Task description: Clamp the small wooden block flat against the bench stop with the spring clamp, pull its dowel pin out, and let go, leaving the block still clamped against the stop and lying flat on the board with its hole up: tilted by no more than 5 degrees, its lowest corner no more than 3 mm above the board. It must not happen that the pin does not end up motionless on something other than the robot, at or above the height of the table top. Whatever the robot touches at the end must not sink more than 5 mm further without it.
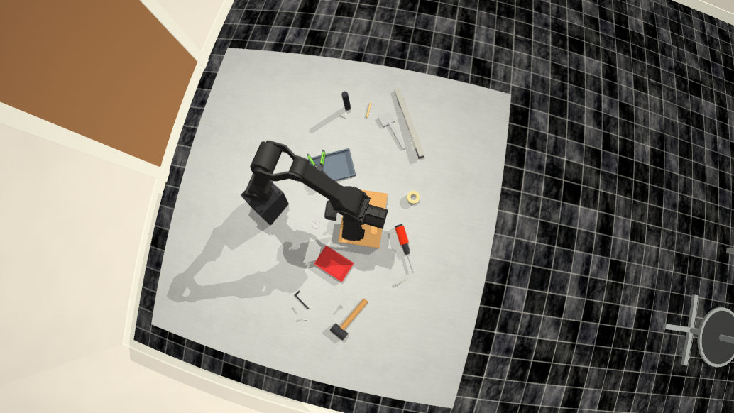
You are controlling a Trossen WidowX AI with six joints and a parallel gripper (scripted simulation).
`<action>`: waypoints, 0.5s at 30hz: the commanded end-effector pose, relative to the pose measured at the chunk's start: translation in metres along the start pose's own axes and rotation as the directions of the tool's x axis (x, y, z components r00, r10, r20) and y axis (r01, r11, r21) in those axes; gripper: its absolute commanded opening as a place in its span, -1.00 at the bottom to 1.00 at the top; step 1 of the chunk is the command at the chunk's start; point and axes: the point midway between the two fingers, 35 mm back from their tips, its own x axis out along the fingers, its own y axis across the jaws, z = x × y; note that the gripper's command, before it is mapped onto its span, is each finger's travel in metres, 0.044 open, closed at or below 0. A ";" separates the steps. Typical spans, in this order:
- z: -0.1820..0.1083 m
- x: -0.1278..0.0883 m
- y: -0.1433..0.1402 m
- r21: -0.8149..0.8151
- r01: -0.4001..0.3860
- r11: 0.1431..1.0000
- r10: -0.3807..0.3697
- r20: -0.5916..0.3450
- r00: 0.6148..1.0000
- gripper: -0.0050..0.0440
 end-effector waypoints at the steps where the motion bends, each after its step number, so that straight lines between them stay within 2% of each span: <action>1: 0.000 0.011 -0.003 0.002 0.016 1.000 -0.016 -0.002 1.000 -0.80; 15: 0.000 0.032 -0.003 0.002 0.016 1.000 -0.016 -0.002 1.000 -0.80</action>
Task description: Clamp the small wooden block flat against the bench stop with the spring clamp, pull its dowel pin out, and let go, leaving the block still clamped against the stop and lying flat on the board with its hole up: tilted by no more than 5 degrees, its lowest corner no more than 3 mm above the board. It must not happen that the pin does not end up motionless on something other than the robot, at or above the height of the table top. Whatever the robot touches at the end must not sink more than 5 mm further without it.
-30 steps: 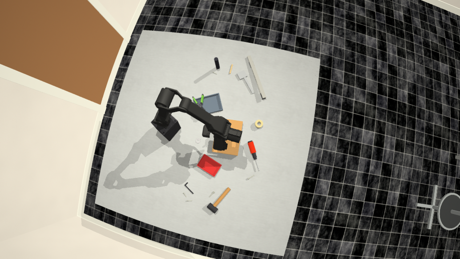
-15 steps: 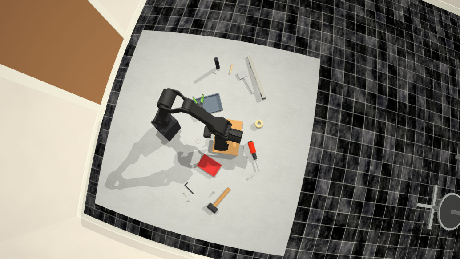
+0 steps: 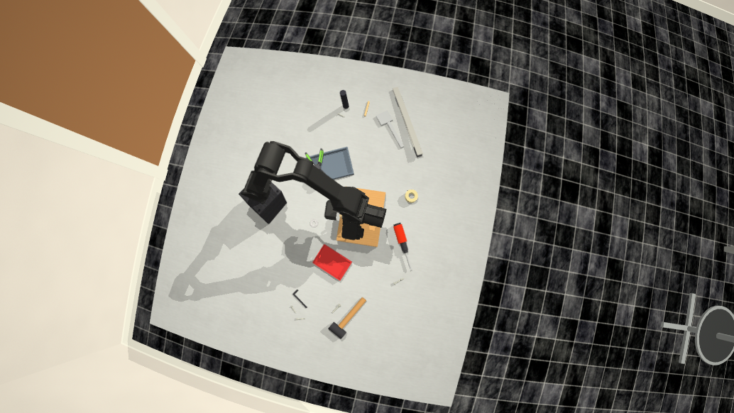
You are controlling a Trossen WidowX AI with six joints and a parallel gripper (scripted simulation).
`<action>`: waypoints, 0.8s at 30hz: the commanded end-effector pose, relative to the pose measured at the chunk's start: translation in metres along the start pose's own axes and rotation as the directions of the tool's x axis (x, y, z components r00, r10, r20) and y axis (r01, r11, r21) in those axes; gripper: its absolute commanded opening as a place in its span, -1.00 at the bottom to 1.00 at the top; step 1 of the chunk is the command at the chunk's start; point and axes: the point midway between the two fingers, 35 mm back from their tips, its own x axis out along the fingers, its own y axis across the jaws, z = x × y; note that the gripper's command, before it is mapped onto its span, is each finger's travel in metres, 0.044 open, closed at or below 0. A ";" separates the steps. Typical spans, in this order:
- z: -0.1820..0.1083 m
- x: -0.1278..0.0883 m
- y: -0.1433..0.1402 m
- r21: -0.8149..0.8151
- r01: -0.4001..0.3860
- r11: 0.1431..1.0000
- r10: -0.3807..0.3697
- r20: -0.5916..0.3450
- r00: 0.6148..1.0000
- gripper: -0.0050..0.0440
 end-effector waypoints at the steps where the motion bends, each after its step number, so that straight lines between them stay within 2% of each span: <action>1: 0.000 0.010 -0.005 0.007 0.021 1.000 -0.021 -0.001 1.000 -0.80; 15: 0.000 0.032 -0.007 0.007 0.021 1.000 -0.021 -0.001 1.000 -0.80; 24: -0.001 0.026 -0.013 0.007 0.021 1.000 -0.021 -0.001 1.000 -0.80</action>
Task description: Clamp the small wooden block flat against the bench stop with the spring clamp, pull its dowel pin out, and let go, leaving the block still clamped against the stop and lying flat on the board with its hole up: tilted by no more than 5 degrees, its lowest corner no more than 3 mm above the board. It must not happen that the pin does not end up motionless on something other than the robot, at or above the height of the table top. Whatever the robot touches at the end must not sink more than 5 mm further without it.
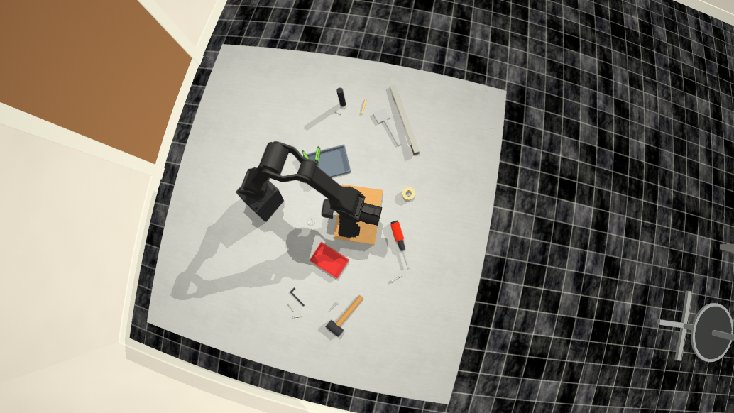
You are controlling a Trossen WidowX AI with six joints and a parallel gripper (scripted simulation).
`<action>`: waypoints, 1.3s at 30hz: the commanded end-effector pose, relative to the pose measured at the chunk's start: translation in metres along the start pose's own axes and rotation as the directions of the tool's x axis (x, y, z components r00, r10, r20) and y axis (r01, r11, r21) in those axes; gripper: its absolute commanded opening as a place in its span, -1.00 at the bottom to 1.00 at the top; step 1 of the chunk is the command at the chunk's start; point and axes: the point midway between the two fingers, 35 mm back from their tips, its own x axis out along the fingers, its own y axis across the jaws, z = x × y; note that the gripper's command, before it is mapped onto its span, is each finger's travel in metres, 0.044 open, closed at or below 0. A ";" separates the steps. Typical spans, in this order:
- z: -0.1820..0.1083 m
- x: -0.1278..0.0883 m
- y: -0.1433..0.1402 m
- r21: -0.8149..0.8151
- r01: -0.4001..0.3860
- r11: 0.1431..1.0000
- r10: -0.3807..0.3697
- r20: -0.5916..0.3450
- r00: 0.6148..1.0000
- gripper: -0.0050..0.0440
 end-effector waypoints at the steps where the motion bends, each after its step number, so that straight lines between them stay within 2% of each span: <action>1: 0.000 -0.002 -0.009 0.006 0.009 1.000 -0.009 0.001 1.000 -0.80; 13: 0.000 -0.002 -0.030 0.006 0.009 1.000 -0.009 0.001 1.000 -0.80; 19: 0.000 -0.001 -0.008 0.006 0.009 1.000 -0.009 0.001 1.000 -0.80; 33: 0.000 -0.005 -0.009 0.003 -0.007 1.000 0.007 0.001 1.000 -0.80; 39: -0.001 -0.021 -0.007 0.004 -0.003 1.000 0.003 0.001 1.000 -0.80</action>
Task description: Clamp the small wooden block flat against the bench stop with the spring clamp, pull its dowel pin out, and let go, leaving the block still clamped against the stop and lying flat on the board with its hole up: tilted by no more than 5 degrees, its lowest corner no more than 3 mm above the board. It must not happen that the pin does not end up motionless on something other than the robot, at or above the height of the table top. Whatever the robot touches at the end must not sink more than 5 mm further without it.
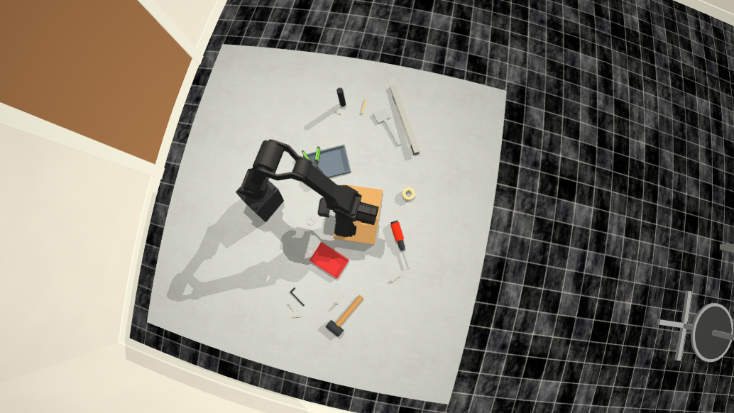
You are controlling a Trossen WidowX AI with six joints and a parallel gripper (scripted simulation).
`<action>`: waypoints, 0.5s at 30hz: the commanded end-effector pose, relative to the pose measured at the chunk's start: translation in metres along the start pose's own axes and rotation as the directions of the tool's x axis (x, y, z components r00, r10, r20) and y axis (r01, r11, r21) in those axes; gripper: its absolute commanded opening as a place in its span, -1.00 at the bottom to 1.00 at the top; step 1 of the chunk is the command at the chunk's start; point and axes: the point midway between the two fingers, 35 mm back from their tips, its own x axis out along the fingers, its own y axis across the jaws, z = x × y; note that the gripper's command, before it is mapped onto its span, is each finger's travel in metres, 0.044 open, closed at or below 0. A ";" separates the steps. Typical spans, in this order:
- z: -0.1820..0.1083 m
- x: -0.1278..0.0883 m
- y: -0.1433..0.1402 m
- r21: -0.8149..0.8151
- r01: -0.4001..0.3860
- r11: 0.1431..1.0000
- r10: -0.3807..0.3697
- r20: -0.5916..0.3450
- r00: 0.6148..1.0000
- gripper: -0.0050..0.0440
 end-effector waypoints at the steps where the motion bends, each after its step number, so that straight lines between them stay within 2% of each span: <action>1: -0.001 -0.015 0.004 -0.005 -0.011 1.000 0.011 0.002 1.000 -0.80; 15: -0.002 -0.052 0.003 -0.003 -0.001 1.000 0.001 0.002 1.000 -0.80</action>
